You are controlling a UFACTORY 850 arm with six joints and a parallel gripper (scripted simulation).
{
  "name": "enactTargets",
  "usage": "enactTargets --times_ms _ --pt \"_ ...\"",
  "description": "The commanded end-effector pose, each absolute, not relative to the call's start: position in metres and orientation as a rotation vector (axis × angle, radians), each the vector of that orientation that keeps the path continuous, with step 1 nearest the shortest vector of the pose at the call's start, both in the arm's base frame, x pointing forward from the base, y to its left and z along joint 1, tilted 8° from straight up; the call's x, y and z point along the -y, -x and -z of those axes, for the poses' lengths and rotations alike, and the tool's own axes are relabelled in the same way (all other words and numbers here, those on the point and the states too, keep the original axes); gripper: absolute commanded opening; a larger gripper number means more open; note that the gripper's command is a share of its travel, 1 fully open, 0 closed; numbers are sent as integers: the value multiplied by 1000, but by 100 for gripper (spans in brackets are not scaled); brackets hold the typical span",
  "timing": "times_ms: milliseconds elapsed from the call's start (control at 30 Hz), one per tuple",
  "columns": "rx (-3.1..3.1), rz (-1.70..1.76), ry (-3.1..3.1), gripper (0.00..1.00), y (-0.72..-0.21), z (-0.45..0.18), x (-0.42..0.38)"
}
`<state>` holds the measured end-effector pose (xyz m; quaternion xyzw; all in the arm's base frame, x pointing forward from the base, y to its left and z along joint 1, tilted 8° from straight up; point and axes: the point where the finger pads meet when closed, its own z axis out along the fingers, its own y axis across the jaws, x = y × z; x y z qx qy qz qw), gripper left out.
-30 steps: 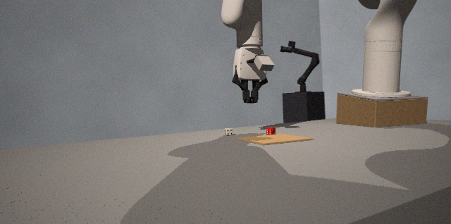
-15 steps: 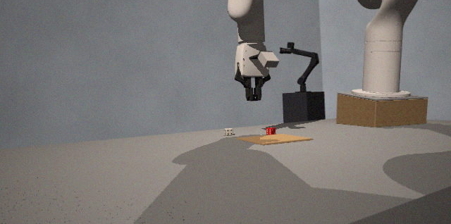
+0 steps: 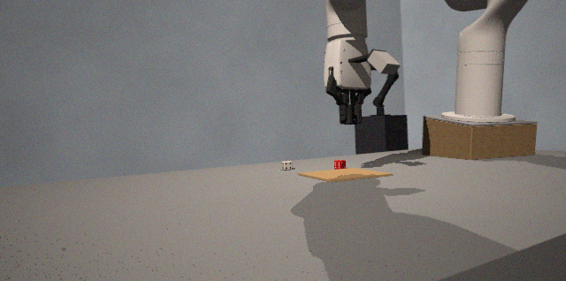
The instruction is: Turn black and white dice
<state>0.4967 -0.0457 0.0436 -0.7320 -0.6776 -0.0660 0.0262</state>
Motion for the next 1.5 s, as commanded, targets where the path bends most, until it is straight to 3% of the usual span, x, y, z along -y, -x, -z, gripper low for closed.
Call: enactTargets --times_ms 0,367,1467 --pt "2099 199 2260 15 -500 -45 42" --pt "2099 198 2259 15 -500 -41 41" --pt "2099 198 2259 15 -507 49 30"
